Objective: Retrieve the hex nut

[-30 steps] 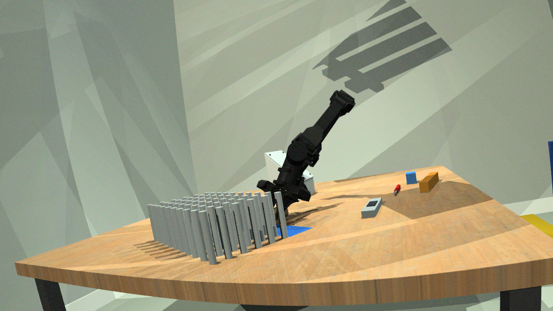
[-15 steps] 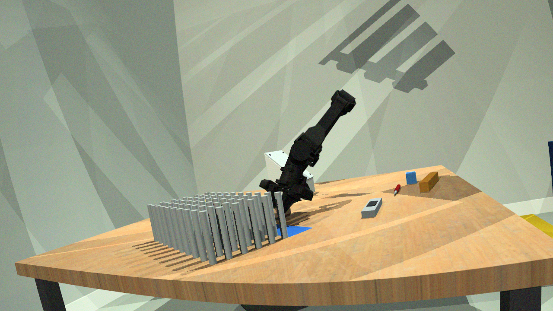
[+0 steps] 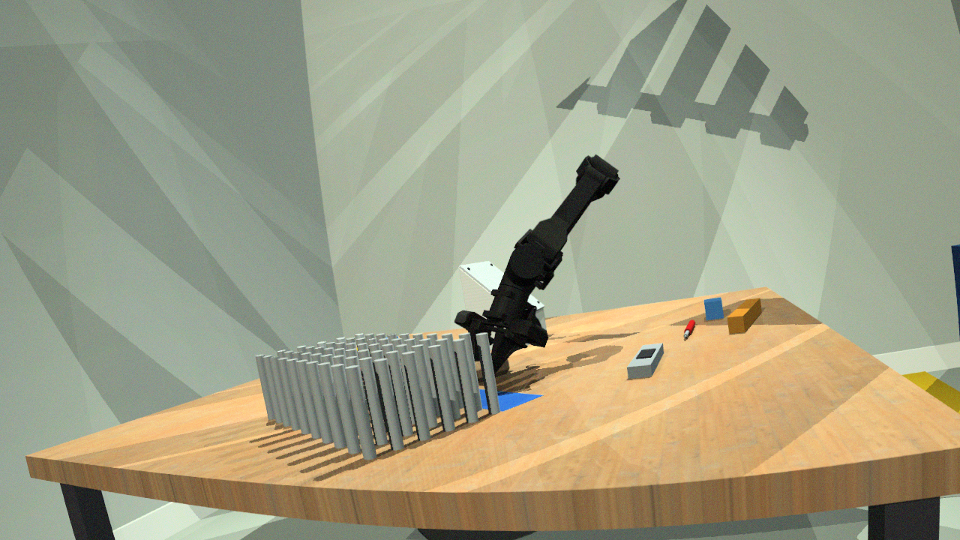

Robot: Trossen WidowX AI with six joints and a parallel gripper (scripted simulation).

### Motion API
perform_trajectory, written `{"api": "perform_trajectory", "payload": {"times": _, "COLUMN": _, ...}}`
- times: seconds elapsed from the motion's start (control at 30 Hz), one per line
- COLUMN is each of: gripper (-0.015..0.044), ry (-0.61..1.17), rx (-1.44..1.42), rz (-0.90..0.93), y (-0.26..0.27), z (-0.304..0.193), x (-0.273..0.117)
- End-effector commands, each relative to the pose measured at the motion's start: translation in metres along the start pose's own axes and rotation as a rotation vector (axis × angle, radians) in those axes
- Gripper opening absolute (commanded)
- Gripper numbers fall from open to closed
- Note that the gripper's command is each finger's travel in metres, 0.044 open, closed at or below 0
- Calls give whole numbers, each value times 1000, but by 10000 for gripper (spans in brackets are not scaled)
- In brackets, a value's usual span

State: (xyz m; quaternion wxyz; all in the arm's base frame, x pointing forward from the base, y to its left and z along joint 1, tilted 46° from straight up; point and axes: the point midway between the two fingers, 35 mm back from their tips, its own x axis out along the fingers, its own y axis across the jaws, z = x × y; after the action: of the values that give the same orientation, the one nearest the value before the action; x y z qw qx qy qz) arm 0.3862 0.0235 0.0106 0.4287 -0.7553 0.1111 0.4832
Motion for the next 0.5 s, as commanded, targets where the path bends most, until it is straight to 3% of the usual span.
{"api": "perform_trajectory", "payload": {"times": 0.0, "gripper": 0, "ry": 4, "rx": 5, "rz": 0, "y": 0, "z": 2, "x": -2}}
{"api": "perform_trajectory", "payload": {"times": 0.47, "gripper": 0, "ry": 4, "rx": 5, "rz": 1, "y": 0, "z": 9, "x": -7}}
